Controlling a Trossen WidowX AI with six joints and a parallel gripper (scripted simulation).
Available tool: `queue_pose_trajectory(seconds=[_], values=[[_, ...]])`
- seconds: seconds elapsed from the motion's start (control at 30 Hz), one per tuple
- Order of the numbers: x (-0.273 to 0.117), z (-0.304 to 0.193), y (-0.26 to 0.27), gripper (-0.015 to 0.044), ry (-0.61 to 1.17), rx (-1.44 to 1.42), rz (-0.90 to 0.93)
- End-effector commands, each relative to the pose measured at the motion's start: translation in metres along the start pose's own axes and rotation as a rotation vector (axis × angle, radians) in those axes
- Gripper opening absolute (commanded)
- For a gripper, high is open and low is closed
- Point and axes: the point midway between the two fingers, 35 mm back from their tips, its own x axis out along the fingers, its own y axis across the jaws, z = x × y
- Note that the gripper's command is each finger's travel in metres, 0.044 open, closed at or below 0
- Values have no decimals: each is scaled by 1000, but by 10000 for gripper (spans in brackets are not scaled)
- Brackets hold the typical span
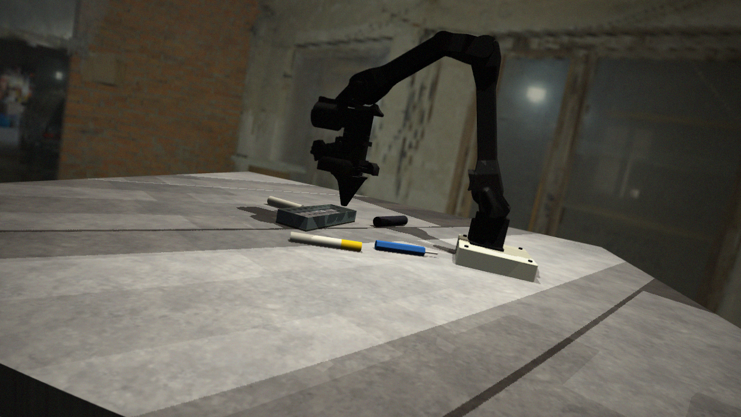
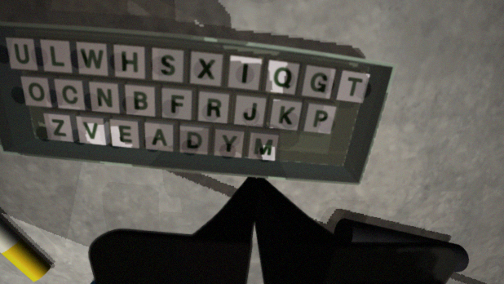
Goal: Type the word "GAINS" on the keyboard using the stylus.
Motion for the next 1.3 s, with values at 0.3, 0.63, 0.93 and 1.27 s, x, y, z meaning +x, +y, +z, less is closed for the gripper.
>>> queue_pose_trajectory(seconds=[0.3,0.63,0.93,1.27], values=[[0,0,82,0,-2,5,7],[-3,0,82,0,-2,5,7],[-61,0,81,0,-2,5,7],[-60,2,82,79,-17,1,14]])
